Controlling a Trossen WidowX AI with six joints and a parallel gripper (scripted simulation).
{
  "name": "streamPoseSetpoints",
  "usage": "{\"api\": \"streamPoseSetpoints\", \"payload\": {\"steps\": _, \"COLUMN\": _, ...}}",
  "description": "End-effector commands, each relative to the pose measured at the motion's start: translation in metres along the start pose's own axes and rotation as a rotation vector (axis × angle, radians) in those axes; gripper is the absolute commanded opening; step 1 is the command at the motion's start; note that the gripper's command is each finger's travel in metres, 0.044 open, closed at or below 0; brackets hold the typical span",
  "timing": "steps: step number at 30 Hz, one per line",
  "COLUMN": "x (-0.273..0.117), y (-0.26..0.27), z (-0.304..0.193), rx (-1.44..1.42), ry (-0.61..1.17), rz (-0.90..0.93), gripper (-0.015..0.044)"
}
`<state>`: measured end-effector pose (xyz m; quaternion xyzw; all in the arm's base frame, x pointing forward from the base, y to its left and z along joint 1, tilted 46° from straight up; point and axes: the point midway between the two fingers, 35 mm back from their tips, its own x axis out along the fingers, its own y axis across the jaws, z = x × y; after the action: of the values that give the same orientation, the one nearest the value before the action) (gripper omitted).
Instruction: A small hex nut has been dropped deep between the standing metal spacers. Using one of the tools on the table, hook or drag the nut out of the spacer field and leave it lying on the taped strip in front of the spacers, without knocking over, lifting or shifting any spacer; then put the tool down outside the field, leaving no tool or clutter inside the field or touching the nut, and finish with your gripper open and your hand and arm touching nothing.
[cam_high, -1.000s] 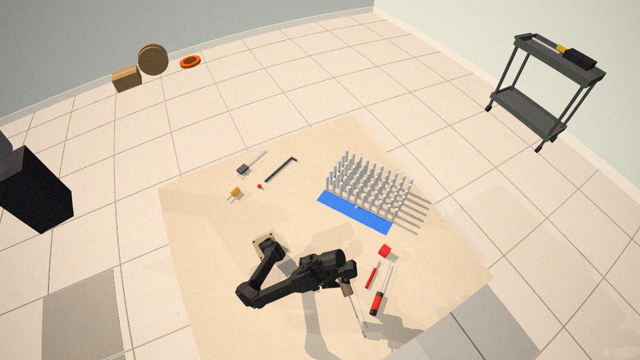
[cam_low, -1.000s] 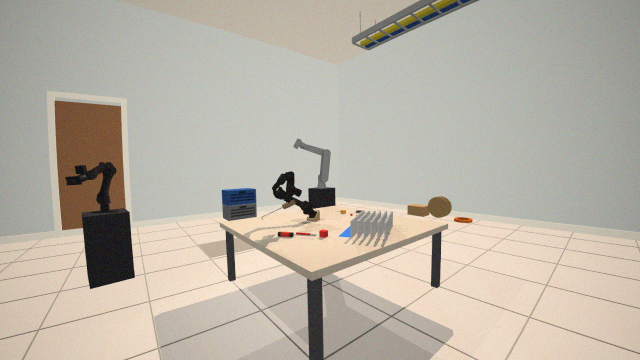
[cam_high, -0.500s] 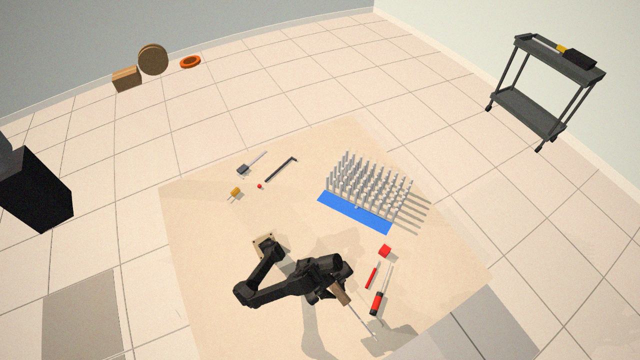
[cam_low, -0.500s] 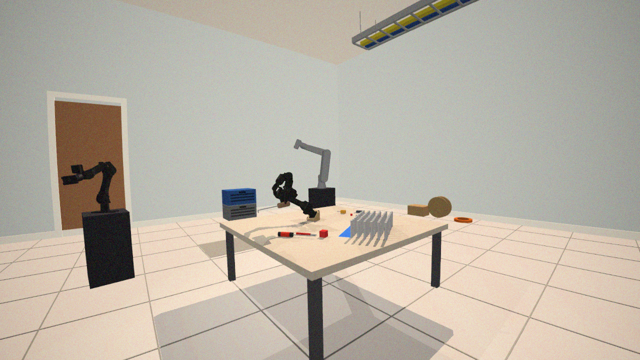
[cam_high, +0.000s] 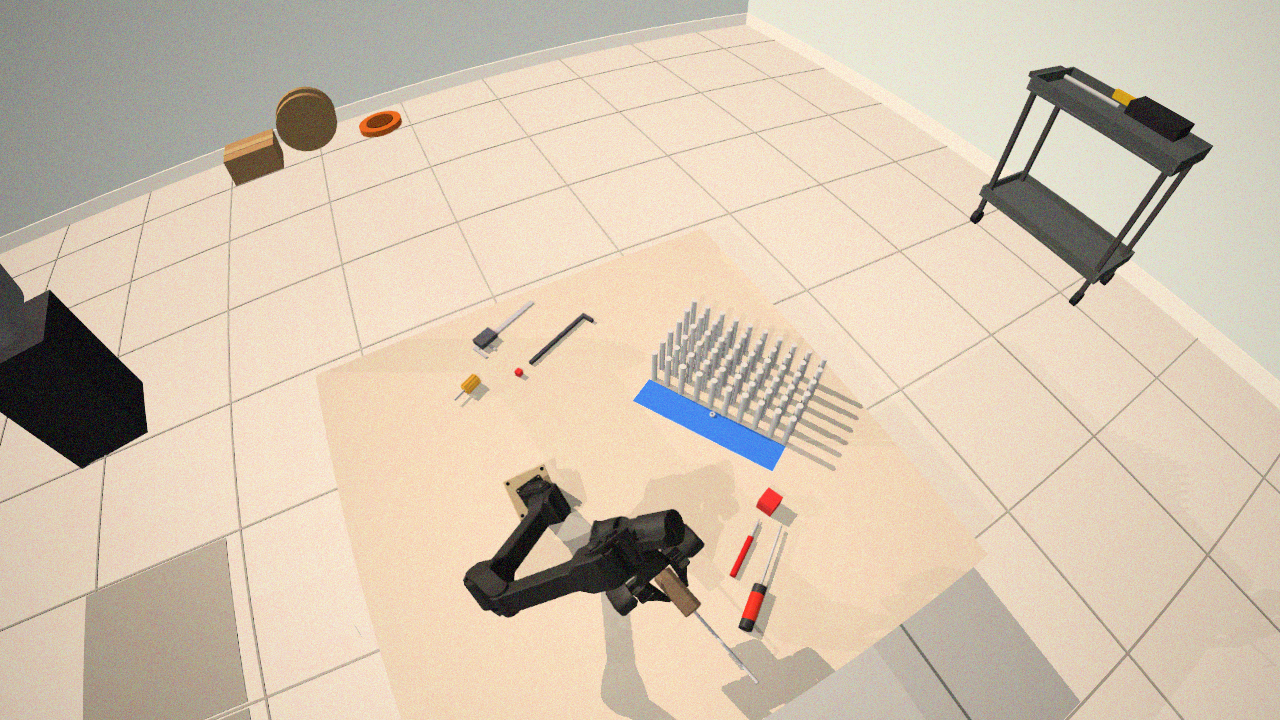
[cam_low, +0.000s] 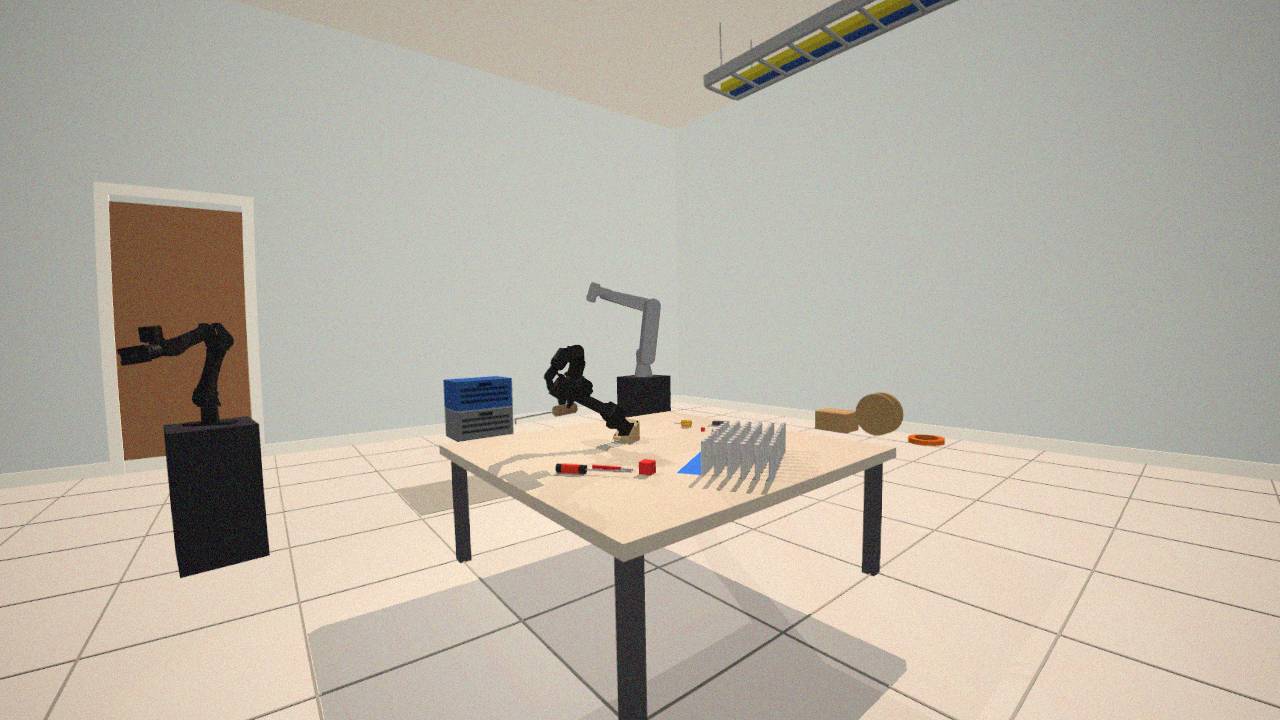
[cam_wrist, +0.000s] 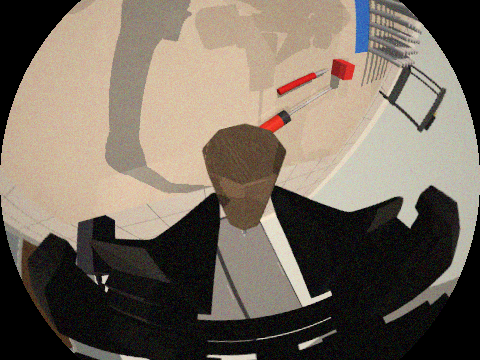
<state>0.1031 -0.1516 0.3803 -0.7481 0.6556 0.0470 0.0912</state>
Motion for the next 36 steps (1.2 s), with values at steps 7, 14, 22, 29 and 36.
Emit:
{"api": "streamPoseSetpoints", "payload": {"steps": 7, "x": 0.003, "y": -0.001, "z": 0.004, "rx": -0.002, "ry": -0.012, "rz": 0.005, "gripper": 0.0000}}
{"api": "streamPoseSetpoints", "payload": {"steps": 14, "x": 0.005, "y": -0.001, "z": 0.006, "rx": 0.000, "ry": -0.020, "rz": 0.009, "gripper": 0.0000}}
{"api": "streamPoseSetpoints", "payload": {"steps": 22, "x": 0.007, "y": -0.001, "z": 0.009, "rx": 0.002, "ry": -0.029, "rz": 0.012, "gripper": 0.0000}}
{"api": "streamPoseSetpoints", "payload": {"steps": 29, "x": 0.009, "y": -0.002, "z": 0.012, "rx": 0.004, "ry": -0.037, "rz": 0.015, "gripper": 0.0000}}
{"api": "streamPoseSetpoints", "payload": {"steps": 36, "x": 0.012, "y": -0.002, "z": 0.014, "rx": 0.005, "ry": -0.044, "rz": 0.018, "gripper": 0.0000}}
